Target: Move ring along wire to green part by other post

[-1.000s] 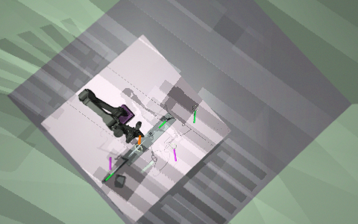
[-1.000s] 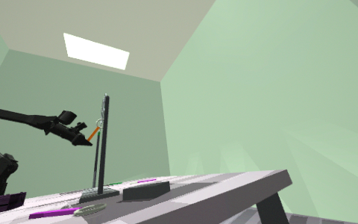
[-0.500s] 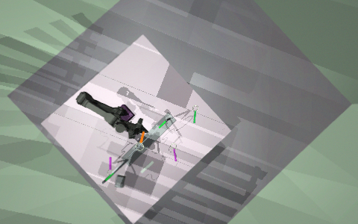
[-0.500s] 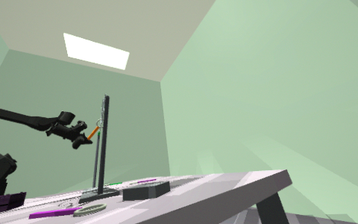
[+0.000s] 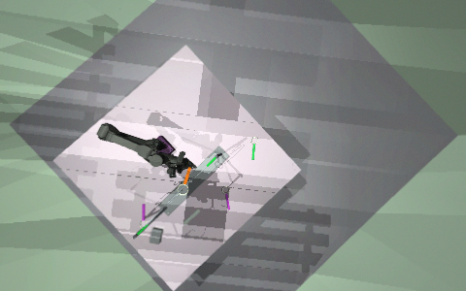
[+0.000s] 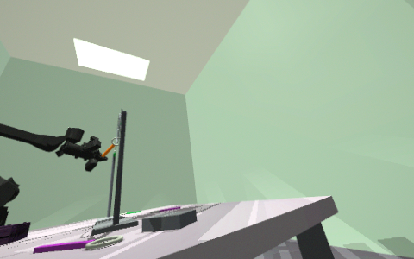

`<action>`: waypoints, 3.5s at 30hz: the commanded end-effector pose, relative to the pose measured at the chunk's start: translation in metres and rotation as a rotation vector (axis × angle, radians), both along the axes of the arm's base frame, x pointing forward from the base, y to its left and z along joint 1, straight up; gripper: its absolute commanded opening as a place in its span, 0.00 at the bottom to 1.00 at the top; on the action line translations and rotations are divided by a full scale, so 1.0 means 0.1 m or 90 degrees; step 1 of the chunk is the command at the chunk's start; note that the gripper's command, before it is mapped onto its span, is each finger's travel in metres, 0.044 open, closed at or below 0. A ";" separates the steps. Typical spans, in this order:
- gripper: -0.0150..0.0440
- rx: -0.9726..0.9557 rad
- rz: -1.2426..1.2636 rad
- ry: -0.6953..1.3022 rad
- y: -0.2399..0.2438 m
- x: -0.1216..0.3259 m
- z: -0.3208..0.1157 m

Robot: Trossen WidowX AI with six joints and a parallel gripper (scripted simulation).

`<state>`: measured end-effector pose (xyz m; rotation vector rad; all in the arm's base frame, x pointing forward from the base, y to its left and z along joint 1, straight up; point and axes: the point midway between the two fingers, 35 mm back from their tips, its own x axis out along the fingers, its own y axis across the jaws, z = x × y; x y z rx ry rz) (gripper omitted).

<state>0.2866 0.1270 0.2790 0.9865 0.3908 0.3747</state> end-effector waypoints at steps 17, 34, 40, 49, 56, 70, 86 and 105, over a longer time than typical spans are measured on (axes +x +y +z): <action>0.00 0.319 0.004 0.000 0.25 -0.01 0.71; 0.00 0.583 0.008 0.002 0.18 -0.02 1.34; 0.00 0.666 0.010 0.002 0.10 -0.02 1.53; 0.00 0.765 0.012 0.003 -0.03 -0.02 1.76; 0.00 0.799 0.013 0.003 -0.12 -0.02 1.86; 0.00 0.769 0.014 0.002 -0.18 -0.03 1.92; 0.00 0.654 0.013 0.002 -0.16 -0.02 1.88; 0.00 0.502 0.012 0.002 -0.13 -0.02 1.81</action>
